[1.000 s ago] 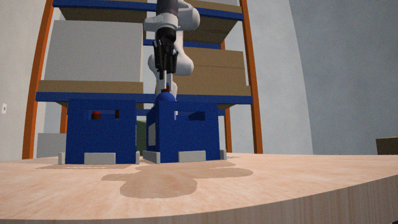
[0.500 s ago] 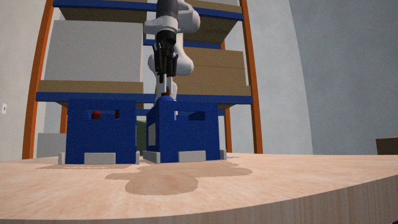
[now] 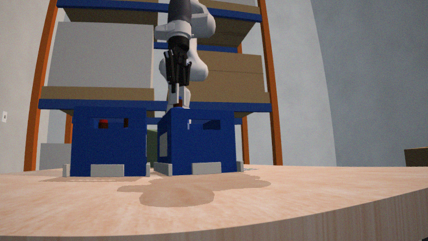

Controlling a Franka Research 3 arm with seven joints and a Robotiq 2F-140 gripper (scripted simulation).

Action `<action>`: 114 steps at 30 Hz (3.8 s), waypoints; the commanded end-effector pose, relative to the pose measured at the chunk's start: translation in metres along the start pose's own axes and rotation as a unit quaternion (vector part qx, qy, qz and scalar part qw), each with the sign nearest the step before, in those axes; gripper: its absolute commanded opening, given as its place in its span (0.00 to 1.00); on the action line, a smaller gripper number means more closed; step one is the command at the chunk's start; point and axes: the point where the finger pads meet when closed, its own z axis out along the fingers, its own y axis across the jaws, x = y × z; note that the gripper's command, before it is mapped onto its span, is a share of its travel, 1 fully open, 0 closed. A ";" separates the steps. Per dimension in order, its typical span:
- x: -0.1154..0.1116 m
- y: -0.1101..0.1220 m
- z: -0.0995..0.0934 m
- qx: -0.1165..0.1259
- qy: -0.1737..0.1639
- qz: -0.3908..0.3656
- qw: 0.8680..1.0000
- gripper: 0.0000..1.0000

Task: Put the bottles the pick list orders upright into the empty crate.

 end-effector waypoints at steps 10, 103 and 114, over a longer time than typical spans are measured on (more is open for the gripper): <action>-0.003 -0.004 0.008 0.006 -0.006 -0.002 1.000 0.00; -0.002 -0.004 0.054 0.006 -0.006 -0.002 1.000 0.00; -0.002 -0.004 0.058 0.006 -0.006 -0.002 1.000 0.00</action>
